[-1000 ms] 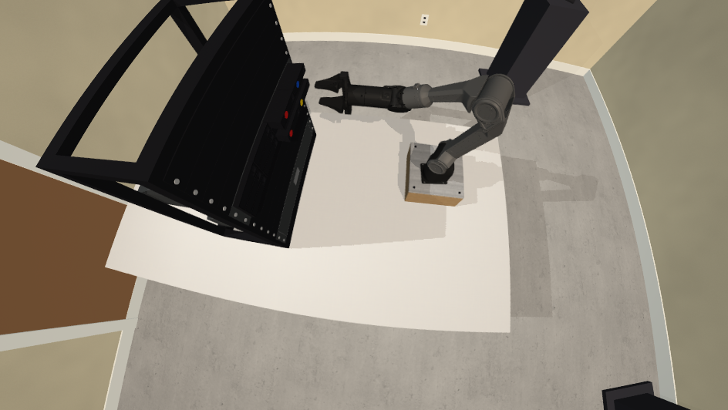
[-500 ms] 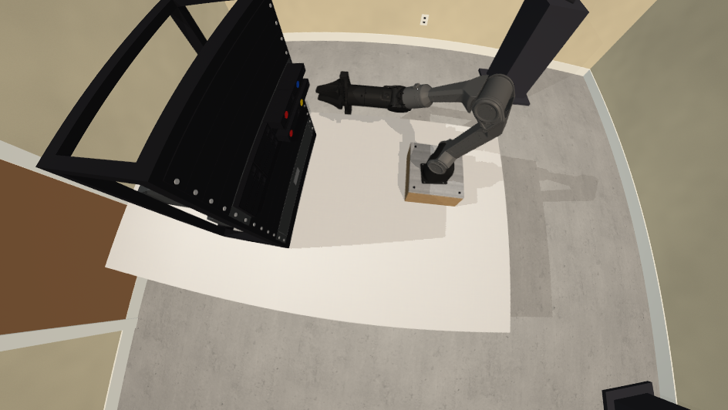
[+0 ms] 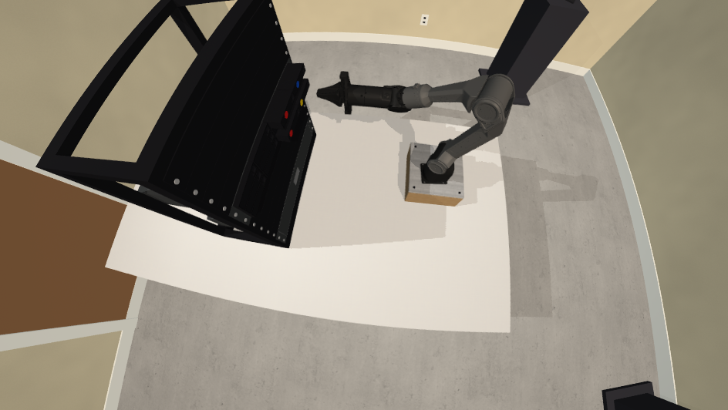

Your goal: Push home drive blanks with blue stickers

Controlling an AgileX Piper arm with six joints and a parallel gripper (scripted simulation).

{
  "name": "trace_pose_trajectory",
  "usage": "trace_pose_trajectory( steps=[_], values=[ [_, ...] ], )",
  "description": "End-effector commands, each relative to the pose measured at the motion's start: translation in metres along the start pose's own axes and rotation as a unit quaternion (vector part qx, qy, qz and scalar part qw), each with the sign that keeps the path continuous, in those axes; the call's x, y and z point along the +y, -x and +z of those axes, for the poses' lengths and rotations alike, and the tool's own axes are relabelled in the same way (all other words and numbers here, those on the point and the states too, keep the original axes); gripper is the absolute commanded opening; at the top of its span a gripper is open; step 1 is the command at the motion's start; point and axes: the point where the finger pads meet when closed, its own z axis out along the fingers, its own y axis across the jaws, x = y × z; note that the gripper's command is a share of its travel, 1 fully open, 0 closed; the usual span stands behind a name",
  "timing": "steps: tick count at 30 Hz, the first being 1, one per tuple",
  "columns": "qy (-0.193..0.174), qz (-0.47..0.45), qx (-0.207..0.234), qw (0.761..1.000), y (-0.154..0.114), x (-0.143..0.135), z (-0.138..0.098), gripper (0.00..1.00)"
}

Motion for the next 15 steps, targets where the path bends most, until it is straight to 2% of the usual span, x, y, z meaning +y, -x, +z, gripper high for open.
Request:
trace_pose_trajectory(
  steps=[1, 9, 15],
  values=[
    [-0.001, 0.0, 0.0, 1.0, -0.001, -0.003, -0.001, 0.0],
    [-0.001, 0.0, 0.0, 1.0, -0.016, -0.028, -0.021, 0.0],
    [-0.001, 0.0, 0.0, 1.0, -0.019, -0.031, -0.024, 0.0]
  ],
)
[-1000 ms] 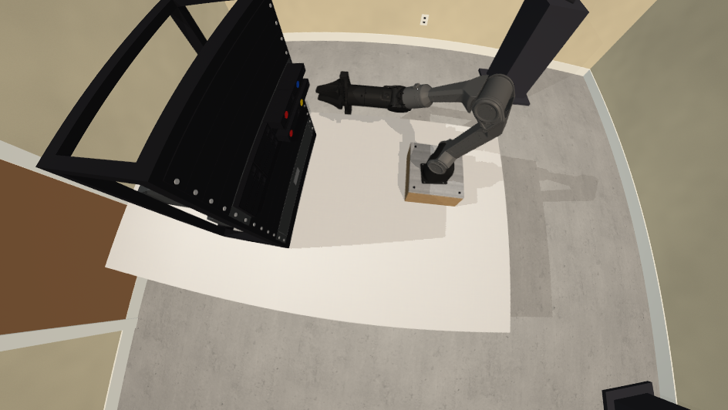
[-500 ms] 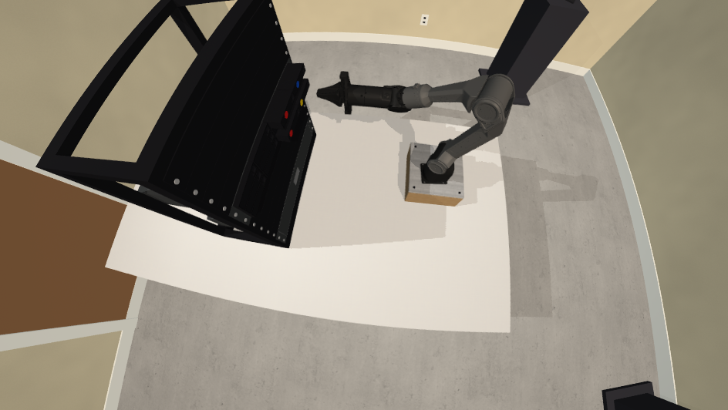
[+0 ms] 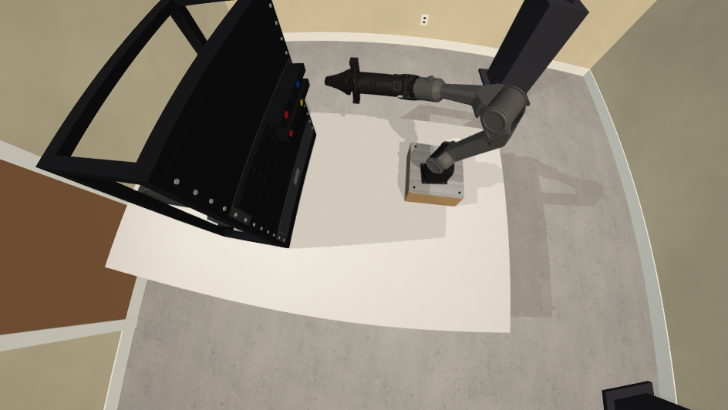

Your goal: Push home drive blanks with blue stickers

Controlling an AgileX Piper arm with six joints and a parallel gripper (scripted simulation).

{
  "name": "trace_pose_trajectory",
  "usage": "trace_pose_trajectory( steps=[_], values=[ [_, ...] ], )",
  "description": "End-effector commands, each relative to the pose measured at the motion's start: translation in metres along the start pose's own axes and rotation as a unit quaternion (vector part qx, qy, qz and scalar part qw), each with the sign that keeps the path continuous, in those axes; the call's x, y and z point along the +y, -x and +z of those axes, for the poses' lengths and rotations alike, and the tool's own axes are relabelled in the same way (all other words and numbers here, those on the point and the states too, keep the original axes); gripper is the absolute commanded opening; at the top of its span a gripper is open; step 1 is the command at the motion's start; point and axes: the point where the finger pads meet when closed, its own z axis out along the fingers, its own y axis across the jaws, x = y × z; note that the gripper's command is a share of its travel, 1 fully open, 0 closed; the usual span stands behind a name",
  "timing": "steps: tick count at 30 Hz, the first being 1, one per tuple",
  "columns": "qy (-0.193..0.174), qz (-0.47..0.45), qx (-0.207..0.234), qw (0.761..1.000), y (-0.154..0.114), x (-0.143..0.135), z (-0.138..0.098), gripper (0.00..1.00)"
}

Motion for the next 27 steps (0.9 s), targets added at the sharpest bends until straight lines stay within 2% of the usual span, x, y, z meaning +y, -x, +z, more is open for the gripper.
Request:
trace_pose_trajectory(
  steps=[1, 4, 10, 12, 27],
  values=[
    [-0.003, -0.001, 0.0, 1.0, 0.0, -0.002, 0.0, 0.0],
    [-0.003, -0.001, 0.0, 1.0, 0.0, -0.002, 0.008, 0.0],
    [-0.003, -0.001, 0.0, 1.0, 0.0, -0.003, 0.056, 0.0],
    [-0.003, -0.001, 0.0, 1.0, 0.0, -0.003, 0.065, 0.0],
    [-0.003, -0.001, 0.0, 1.0, 0.0, -0.003, 0.067, 0.0]
  ],
)
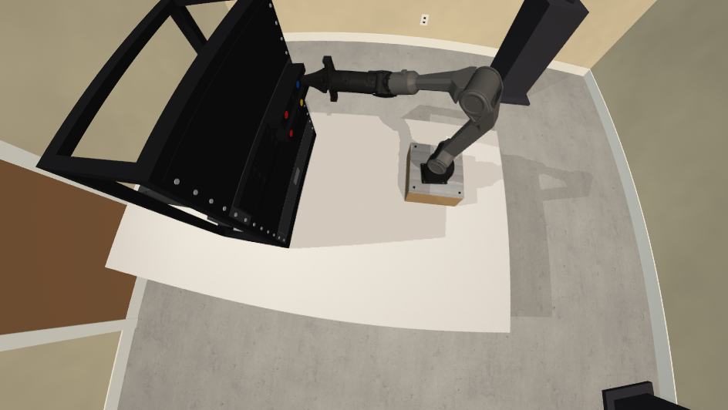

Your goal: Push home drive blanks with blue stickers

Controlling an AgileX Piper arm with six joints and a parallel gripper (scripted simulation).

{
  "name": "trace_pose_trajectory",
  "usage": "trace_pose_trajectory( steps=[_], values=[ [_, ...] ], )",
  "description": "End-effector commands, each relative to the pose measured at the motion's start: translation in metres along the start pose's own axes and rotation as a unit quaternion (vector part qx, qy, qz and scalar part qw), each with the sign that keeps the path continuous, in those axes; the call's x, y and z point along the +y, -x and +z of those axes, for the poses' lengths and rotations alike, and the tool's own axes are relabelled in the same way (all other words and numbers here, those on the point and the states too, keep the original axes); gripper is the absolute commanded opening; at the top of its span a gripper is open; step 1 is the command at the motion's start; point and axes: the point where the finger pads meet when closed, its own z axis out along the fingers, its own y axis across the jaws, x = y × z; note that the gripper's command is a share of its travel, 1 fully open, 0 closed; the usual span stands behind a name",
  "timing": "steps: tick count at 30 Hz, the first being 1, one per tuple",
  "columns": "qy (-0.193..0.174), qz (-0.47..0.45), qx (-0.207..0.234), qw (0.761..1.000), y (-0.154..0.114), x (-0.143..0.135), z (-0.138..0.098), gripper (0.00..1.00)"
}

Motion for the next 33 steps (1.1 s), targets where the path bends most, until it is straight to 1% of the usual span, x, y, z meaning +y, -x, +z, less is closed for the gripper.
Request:
trace_pose_trajectory(
  steps=[1, 5, 11, 22, 27, 33],
  values=[
    [-0.001, 0.0, 0.0, 1.0, 0.0, -0.001, 0.0, 0.0],
    [-0.001, 0.0, 0.0, 1.0, 0.0, -0.001, 0.001, 0.0],
    [-0.001, 0.0, 0.0, 1.0, 0.0, -0.001, 0.01, 0.0],
    [-0.001, 0.0, 0.0, 1.0, 0.0, -0.001, 0.011, 0.0],
    [-0.001, 0.0, 0.0, 1.0, 0.0, -0.001, 0.019, 0.0],
    [-0.001, 0.0, 0.0, 1.0, 0.0, 0.0, 0.02, 0.0]
  ],
)
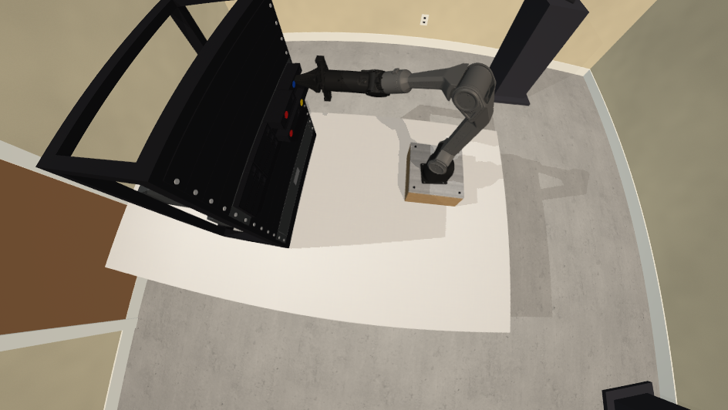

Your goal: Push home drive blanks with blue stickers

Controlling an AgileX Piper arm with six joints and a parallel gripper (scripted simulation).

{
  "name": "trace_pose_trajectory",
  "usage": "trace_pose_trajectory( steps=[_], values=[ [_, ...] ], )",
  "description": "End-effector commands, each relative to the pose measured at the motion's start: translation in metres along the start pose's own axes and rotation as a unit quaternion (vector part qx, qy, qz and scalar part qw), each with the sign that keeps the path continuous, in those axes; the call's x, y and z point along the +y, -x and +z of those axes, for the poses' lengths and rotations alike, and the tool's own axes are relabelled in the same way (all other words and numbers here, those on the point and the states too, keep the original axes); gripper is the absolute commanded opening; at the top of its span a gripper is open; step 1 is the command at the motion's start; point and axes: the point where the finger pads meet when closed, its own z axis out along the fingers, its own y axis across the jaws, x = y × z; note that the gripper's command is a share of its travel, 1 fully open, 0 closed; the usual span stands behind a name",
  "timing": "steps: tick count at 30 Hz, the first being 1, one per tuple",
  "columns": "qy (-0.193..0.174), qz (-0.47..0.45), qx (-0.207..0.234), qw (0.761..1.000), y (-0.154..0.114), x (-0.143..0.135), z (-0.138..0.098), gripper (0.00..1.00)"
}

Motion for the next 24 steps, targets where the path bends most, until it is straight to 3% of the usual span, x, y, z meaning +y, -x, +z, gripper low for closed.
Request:
trace_pose_trajectory(
  steps=[1, 24],
  values=[
    [0.0, 0.0, 0.0, 1.0, 0.0, 0.0, 0.001, 0.0],
    [0.0, 0.0, 0.0, 1.0, -0.001, 0.0, 0.012, 0.0]
  ],
)
